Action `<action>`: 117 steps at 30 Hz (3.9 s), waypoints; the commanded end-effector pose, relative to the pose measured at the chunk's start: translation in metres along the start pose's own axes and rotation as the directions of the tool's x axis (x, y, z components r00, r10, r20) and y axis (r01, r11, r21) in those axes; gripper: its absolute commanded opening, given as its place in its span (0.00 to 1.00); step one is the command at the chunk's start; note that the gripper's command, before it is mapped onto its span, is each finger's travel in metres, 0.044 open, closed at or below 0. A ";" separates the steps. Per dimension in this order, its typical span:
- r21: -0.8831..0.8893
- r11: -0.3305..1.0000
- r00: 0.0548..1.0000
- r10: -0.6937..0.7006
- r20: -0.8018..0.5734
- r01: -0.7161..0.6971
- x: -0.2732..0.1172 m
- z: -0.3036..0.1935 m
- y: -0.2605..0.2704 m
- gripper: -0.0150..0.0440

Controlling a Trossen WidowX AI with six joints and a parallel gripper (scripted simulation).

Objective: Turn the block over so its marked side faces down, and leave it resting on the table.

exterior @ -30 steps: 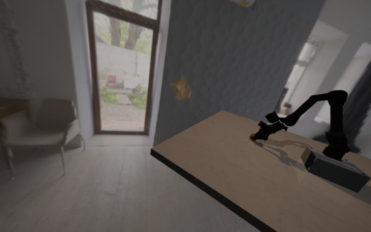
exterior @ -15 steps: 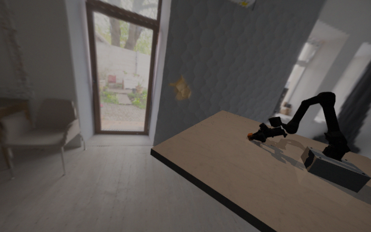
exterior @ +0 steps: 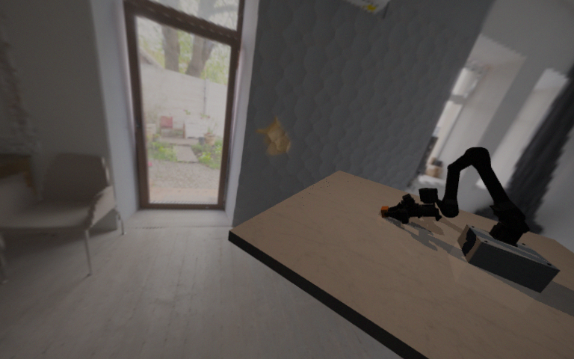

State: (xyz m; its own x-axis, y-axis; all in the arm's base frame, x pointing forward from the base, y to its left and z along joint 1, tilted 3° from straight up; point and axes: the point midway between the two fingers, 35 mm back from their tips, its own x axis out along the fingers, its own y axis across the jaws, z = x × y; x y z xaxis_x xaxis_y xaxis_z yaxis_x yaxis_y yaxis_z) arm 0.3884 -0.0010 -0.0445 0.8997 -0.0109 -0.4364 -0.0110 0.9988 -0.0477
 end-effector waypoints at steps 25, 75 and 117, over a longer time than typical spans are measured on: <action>-0.007 1.000 0.998 0.003 0.067 -0.002 -0.008 0.002 0.000 0.48; -0.003 1.000 0.998 0.004 -0.061 -0.004 0.003 0.009 0.001 1.00; -0.005 1.000 0.805 -0.001 -0.594 -0.003 -0.046 0.067 0.000 1.00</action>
State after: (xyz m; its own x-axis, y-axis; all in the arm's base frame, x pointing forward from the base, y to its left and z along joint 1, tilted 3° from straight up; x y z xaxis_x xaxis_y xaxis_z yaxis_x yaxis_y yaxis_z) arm 0.3657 0.0031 0.0305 0.5202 -0.0329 -0.8534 -0.0235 0.9983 -0.0528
